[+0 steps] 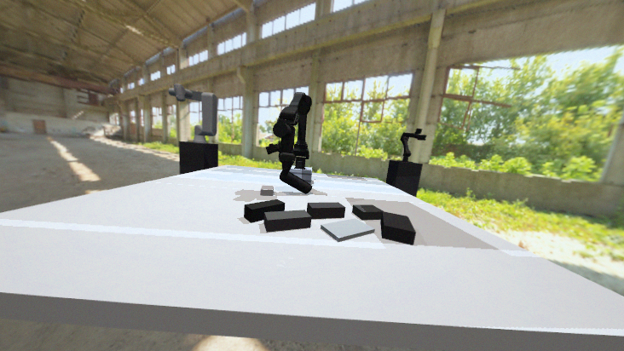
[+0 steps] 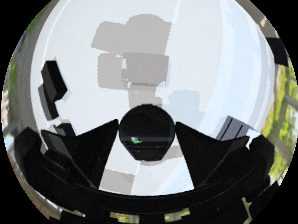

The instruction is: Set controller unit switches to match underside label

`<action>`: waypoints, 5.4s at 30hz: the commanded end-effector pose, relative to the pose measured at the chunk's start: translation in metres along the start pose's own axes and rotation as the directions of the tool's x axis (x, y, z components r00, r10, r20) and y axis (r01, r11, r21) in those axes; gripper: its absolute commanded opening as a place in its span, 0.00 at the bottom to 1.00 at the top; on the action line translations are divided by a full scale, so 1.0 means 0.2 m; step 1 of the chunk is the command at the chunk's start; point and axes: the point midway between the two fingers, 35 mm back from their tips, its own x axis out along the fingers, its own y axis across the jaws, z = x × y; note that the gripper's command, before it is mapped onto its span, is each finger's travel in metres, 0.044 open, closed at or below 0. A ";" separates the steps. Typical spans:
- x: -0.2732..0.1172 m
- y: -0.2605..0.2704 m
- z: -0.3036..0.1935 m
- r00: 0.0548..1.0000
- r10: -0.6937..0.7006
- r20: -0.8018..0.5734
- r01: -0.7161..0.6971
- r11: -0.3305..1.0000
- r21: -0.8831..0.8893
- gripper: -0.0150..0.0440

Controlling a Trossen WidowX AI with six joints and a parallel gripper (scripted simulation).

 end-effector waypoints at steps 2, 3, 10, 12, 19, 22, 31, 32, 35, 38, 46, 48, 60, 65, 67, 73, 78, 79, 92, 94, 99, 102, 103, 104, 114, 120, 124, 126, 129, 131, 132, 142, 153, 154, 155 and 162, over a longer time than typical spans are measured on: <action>0.05 -0.02 -0.01 1.000 -0.024 -0.016 0.024 1.000 -0.015 0.83; 0.05 -0.02 -0.01 1.000 -0.024 -0.016 0.024 1.000 -0.015 0.83; 0.08 -0.02 0.00 1.000 -0.024 -0.016 0.024 1.000 -0.015 0.83; 0.08 -0.02 0.01 1.000 -0.024 -0.016 0.024 1.000 -0.015 0.83; 0.11 -0.02 0.02 1.000 -0.024 -0.016 0.024 1.000 -0.015 0.83; 0.12 -0.02 0.03 1.000 -0.024 -0.015 0.024 1.000 -0.015 0.83; 0.15 -0.03 0.04 1.000 -0.024 -0.015 0.024 1.000 -0.015 0.83; 0.15 -0.03 0.04 1.000 -0.024 -0.015 0.024 1.000 -0.015 0.83; 0.16 -0.03 0.04 1.000 -0.024 -0.015 0.024 1.000 -0.015 0.83; 0.17 -0.03 0.04 1.000 -0.024 -0.015 0.024 1.000 -0.015 0.83; 0.20 -0.03 0.04 1.000 -0.024 -0.015 0.024 1.000 -0.015 0.83; 0.21 -0.03 0.04 1.000 -0.024 -0.015 0.024 1.000 -0.015 0.83; 0.25 -0.03 0.04 1.000 -0.024 -0.015 0.024 1.000 -0.015 0.83; 0.27 -0.03 0.04 1.000 -0.024 -0.015 0.024 1.000 -0.015 0.83; 0.28 -0.03 0.04 1.000 -0.024 -0.015 0.024 1.000 -0.015 0.83; 0.27 -0.02 0.04 1.000 -0.021 -0.012 0.021 1.000 -0.012 0.83; 0.26 -0.01 0.05 1.000 -0.015 -0.005 0.015 1.000 -0.007 0.96; 0.26 -0.01 0.05 1.000 -0.015 -0.005 0.015 1.000 -0.007 1.00; 0.12 0.00 -0.16 1.000 -0.014 -0.008 0.014 1.000 -0.007 1.00; 0.07 -0.01 -0.24 1.000 -0.014 -0.010 0.014 1.000 -0.007 1.00; 0.06 -0.01 -0.25 1.000 -0.014 -0.010 0.014 1.000 -0.007 1.00; 0.06 -0.01 -0.25 1.000 -0.014 -0.010 0.014 1.000 -0.007 1.00; 0.06 -0.01 -0.25 1.000 -0.014 -0.010 0.014 1.000 -0.007 1.00; 0.06 -0.01 -0.25 1.000 -0.014 -0.010 0.014 1.000 -0.007 1.00; 0.06 -0.01 -0.25 1.000 -0.014 -0.010 0.014 1.000 -0.007 1.00; -0.12 0.01 -0.24 1.000 -0.011 -0.008 0.011 1.000 -0.011 1.00; -0.19 0.00 -0.24 1.000 -0.010 -0.007 0.010 1.000 -0.013 1.00; -0.19 0.00 -0.24 1.000 -0.010 -0.007 0.010 1.000 -0.013 1.00; -0.19 0.00 -0.24 1.000 -0.010 -0.007 0.010 1.000 -0.013 0.96; -0.19 0.00 -0.24 1.000 -0.010 -0.007 0.010 1.000 -0.013 0.87; -0.19 0.00 -0.24 1.000 -0.010 -0.007 0.010 1.000 -0.013 0.82; -0.19 0.00 -0.24 1.000 -0.010 -0.007 0.010 1.000 -0.013 0.38; -0.19 0.00 -0.24 1.000 -0.010 -0.007 0.010 1.000 -0.013 0.25; -0.19 0.00 -0.24 1.000 -0.010 -0.007 0.010 1.000 -0.013 0.25; -0.19 0.00 -0.24 1.000 -0.010 -0.007 0.010 1.000 -0.013 0.25; -0.18 0.00 -0.24 1.000 -0.013 -0.008 0.013 1.000 -0.011 0.39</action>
